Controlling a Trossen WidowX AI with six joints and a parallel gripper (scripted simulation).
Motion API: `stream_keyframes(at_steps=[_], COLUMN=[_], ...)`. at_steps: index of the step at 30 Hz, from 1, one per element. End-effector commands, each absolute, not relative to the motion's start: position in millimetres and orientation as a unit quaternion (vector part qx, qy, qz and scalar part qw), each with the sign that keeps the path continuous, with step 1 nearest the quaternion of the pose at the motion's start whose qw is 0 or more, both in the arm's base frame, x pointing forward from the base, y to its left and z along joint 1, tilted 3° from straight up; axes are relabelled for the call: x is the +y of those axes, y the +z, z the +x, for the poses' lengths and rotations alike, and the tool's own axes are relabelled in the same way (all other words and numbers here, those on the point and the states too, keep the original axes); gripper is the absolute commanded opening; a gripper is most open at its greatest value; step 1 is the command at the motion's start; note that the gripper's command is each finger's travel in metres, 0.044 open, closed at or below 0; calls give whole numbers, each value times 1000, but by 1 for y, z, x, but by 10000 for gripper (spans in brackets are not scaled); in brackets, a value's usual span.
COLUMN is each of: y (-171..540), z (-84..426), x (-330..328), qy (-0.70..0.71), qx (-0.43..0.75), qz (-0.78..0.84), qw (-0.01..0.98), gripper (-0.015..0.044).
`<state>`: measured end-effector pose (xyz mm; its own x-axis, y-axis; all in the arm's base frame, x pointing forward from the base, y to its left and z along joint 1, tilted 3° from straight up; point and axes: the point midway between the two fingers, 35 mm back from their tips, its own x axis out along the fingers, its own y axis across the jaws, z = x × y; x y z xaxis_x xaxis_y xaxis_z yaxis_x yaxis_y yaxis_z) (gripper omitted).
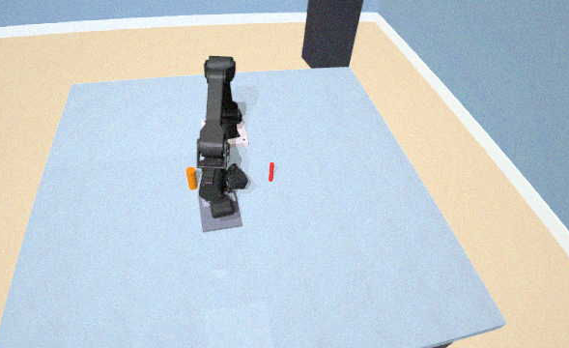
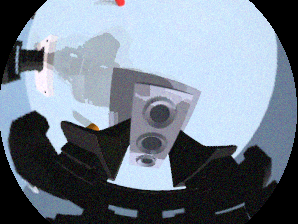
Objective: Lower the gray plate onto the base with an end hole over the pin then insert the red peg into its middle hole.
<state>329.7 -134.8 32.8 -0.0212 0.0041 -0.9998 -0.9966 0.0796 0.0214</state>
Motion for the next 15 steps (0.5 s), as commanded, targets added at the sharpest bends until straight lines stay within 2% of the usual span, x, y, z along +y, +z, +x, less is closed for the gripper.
stream_keyframes(at_steps=[1, 13, 15], y=[34, 34, 34], z=[330, 330, 330], x=[-135, -135, -135], qy=[485, 485, 485], qx=[524, 524, 524], qz=[-474, -474, -474], qw=[515, 515, 515], gripper=[105, 420, 440])
